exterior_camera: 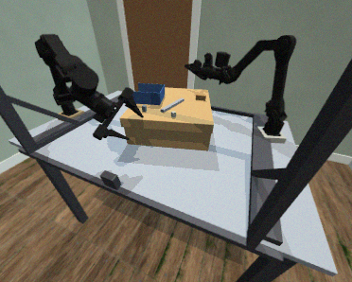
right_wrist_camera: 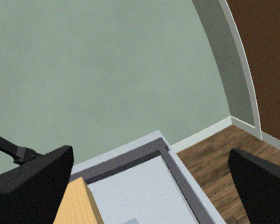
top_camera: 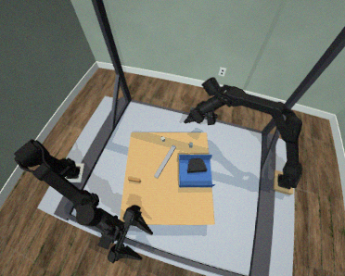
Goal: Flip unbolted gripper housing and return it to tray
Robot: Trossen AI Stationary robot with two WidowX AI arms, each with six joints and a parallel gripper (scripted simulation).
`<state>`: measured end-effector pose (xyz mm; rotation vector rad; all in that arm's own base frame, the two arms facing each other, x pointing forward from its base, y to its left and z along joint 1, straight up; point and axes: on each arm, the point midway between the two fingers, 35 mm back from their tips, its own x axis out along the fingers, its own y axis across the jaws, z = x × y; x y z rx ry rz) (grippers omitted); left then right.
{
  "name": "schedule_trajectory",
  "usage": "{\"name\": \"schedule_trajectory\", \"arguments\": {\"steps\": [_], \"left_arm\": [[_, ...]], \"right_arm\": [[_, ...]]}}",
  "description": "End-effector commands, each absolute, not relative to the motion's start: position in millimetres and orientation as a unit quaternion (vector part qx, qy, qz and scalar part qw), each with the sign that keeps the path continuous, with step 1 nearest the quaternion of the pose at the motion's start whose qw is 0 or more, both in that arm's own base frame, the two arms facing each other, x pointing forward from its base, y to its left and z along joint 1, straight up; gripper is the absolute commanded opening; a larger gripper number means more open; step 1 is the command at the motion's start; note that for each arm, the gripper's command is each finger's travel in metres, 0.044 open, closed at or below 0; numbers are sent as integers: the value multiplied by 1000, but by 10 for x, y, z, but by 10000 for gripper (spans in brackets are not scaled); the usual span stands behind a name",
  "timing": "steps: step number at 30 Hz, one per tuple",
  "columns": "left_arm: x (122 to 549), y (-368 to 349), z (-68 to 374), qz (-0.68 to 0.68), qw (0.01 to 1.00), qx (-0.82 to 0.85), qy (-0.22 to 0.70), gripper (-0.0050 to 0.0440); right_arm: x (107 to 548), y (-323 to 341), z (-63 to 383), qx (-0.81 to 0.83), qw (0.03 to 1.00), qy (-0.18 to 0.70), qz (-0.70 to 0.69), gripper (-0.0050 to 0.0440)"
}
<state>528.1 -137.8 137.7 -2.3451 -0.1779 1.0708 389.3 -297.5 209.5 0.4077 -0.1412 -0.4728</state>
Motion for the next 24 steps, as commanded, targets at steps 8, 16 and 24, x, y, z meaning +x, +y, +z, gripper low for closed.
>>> {"name": "schedule_trajectory", "arguments": {"steps": [8, 16, 24], "left_arm": [[5289, -1381, 1538, 385, 268, -881, -68, 440], [5289, -1381, 1538, 385, 268, -881, -68, 440], [5253, -1136, 1626, 403, 357, -842, -17, 271]], "right_arm": [[3889, -2971, 2233, 193, 950, -83, -229, 440], [3889, -2971, 2233, 193, 950, -83, -229, 440], [4056, -2840, 2305, 190, 955, -56, -220, 437]]}}
